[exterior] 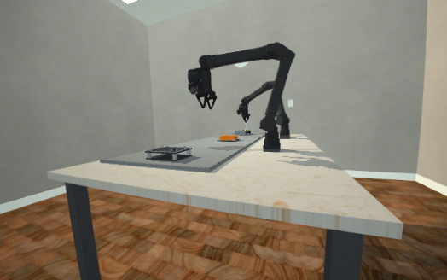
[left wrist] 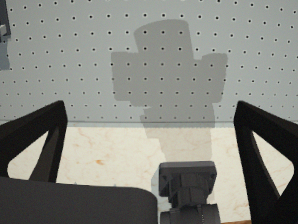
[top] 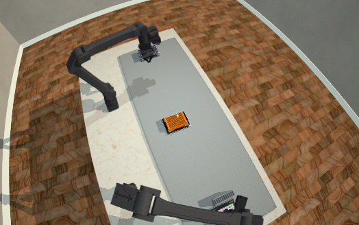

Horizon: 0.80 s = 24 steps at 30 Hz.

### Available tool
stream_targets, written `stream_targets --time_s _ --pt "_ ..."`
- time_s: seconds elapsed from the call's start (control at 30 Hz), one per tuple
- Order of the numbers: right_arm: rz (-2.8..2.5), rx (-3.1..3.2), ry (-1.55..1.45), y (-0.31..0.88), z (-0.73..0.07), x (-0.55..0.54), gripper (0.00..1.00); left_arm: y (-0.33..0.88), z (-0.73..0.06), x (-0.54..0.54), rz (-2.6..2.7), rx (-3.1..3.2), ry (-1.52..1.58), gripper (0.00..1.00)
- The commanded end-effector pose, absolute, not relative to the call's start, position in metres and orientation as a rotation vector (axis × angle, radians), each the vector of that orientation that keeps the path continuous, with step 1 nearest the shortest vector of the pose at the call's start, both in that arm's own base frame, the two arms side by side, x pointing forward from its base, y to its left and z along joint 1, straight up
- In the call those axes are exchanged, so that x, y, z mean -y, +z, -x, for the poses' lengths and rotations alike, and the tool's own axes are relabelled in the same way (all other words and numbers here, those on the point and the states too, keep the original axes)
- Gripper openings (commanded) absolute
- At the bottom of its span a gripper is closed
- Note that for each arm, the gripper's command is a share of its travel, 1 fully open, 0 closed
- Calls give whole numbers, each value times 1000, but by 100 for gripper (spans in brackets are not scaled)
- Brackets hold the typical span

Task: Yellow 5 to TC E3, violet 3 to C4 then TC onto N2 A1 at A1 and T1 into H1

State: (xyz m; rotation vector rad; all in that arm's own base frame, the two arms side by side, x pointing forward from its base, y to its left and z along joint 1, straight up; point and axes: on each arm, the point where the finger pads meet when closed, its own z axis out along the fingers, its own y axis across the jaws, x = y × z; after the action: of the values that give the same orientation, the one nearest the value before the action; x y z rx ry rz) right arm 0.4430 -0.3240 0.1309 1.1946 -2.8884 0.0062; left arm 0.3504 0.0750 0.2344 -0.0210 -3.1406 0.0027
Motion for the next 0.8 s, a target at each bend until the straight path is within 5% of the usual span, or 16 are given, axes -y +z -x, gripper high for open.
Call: stream_targets --time_s 0.0,0.77 --pt "-1218 2885 13 125 -448 325 11 248 -359 -77 22 3177 -12 100" --pt "-1218 2884 10 120 -447 324 11 248 -359 -77 22 3177 -12 100"
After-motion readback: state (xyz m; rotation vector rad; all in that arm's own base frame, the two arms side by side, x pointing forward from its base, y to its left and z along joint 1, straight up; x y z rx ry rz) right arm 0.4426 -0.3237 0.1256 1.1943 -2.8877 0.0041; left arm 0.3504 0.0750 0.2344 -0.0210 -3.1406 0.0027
